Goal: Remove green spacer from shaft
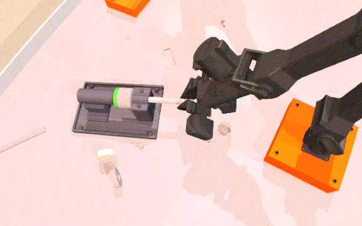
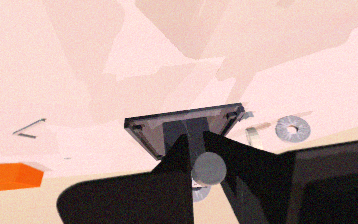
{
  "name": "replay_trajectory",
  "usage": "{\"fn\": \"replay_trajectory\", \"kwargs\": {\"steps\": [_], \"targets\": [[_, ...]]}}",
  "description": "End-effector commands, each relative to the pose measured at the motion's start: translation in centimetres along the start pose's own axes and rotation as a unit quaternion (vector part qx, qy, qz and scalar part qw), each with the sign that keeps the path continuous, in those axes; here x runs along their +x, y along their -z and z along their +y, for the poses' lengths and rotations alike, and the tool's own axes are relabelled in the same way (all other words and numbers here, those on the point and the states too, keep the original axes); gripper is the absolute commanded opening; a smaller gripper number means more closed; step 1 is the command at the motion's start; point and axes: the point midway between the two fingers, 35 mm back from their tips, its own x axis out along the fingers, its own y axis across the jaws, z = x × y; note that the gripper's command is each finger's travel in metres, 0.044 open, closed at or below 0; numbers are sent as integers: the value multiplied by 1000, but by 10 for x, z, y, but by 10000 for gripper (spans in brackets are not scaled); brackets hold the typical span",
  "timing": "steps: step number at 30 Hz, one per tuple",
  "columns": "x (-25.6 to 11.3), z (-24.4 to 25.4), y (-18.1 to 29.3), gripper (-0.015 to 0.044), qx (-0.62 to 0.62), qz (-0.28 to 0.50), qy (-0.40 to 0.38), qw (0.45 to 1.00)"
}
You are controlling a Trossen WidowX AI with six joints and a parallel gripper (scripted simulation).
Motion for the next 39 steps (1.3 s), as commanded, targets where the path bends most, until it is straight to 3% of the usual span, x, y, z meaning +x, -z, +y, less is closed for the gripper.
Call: {"fn": "replay_trajectory", "kwargs": {"steps": [1,39], "targets": [[-1,0,-1,0,-2,0,1,1000],[-3,0,-3,0,-2,0,1,1000]]}}
